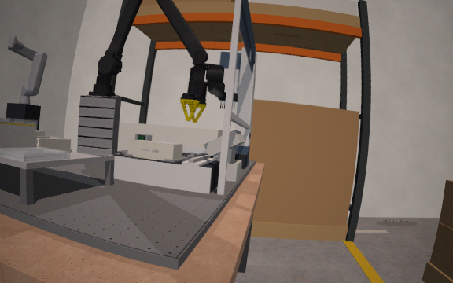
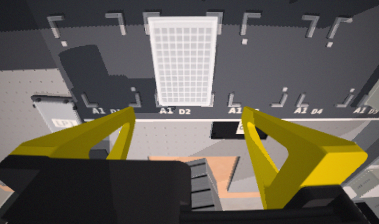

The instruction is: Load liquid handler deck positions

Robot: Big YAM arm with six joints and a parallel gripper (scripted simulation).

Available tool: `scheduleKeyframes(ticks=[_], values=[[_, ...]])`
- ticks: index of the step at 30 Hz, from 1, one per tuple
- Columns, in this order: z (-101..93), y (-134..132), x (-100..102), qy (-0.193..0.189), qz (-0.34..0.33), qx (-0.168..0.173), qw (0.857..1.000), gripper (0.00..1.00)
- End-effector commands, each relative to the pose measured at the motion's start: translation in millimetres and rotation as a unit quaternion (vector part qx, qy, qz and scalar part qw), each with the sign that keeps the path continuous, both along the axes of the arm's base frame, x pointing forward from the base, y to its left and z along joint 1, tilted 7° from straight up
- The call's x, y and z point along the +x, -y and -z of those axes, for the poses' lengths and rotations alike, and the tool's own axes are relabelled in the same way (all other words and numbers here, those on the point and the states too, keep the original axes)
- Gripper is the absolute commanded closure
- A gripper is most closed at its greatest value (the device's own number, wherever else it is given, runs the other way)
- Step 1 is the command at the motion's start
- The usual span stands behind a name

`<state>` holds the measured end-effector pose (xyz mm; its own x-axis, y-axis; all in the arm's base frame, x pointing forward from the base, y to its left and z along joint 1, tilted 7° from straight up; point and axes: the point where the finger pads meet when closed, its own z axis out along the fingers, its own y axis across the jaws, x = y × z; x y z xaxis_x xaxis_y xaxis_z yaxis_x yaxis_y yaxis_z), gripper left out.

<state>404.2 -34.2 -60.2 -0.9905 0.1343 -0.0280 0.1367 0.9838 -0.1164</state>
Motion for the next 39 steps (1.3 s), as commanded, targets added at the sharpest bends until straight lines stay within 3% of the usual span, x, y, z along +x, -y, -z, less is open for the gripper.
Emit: scheduleKeyframes(ticks=[1, 39], values=[[-31.5, -7.7, 30.5, 0.040, -0.004, -0.001, 0.999, 0.00], [-90.6, -14.7, 27.4, 0.042, -0.004, -0.001, 0.999, 0.00]])
